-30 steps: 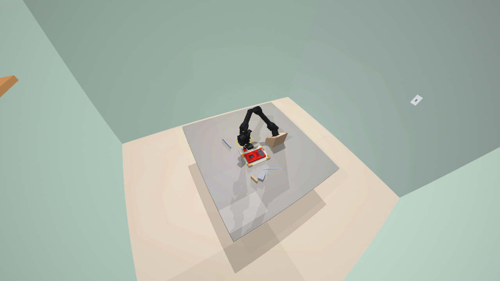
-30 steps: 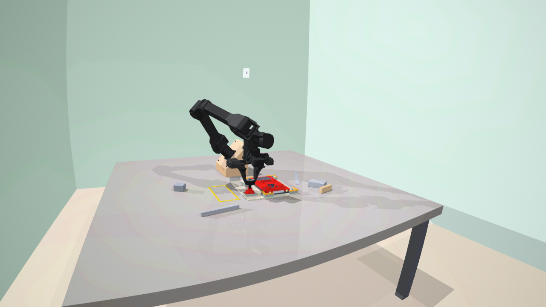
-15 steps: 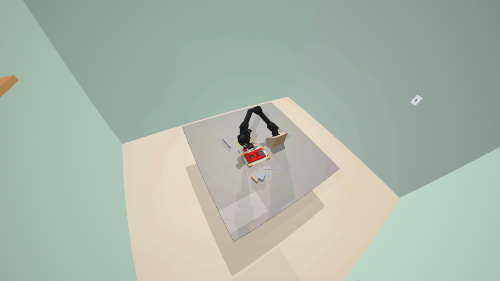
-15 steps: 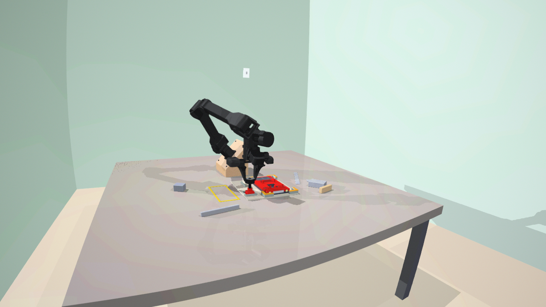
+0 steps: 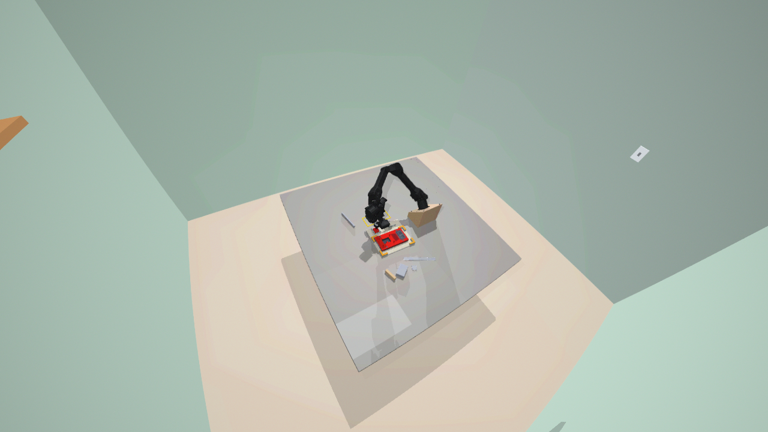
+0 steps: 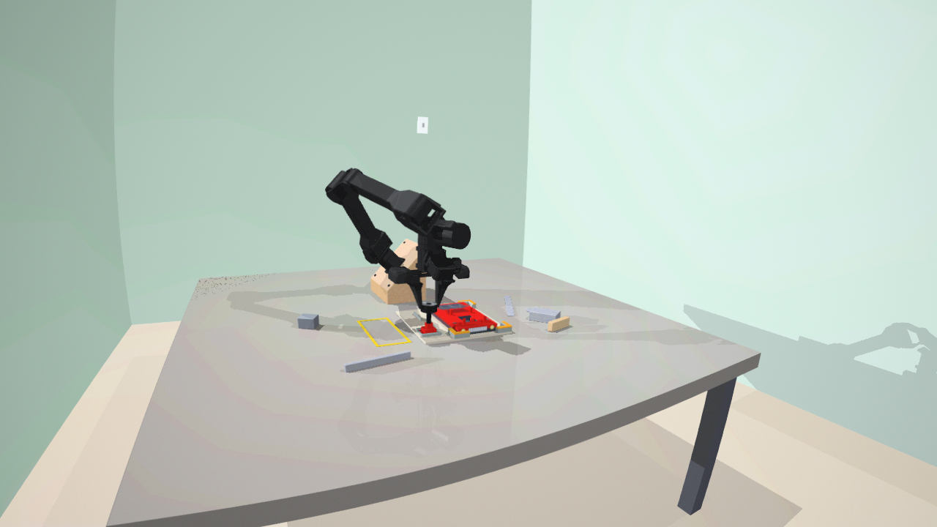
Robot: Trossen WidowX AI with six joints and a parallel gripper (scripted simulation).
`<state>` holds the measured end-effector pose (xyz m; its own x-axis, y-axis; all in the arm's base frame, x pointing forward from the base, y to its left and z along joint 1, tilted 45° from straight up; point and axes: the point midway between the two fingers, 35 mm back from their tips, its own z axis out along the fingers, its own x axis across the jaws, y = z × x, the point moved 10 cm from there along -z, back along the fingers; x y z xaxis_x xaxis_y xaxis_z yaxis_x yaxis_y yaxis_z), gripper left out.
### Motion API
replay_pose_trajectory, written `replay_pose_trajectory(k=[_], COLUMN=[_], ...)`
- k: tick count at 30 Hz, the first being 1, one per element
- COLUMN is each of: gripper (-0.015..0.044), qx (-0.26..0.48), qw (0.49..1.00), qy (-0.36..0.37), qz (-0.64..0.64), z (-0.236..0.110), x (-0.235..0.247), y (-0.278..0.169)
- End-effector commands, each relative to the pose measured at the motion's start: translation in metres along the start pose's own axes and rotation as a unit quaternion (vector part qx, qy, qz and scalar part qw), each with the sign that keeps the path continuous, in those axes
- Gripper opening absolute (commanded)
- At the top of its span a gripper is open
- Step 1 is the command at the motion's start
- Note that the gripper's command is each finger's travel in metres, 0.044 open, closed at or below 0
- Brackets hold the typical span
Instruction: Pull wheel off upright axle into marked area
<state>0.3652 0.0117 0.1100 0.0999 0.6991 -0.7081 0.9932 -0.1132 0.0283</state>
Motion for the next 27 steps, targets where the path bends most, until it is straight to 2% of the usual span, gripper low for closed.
replay_pose_trajectory(k=[1,13,24,27], gripper=[0.0,0.0,0.0,0.0], qx=[-0.001,-0.001,-0.001,0.001], qw=[1.0,1.0,1.0,1.0], qy=[0.002,0.002,0.003,0.0], qz=[0.003,0.002,0.002,-0.001], z=[-0.002,-0.009,-0.042,-0.034], x=[0.0,0.0,-0.001,-0.004], y=[0.001,0.0,-0.002,-0.004])
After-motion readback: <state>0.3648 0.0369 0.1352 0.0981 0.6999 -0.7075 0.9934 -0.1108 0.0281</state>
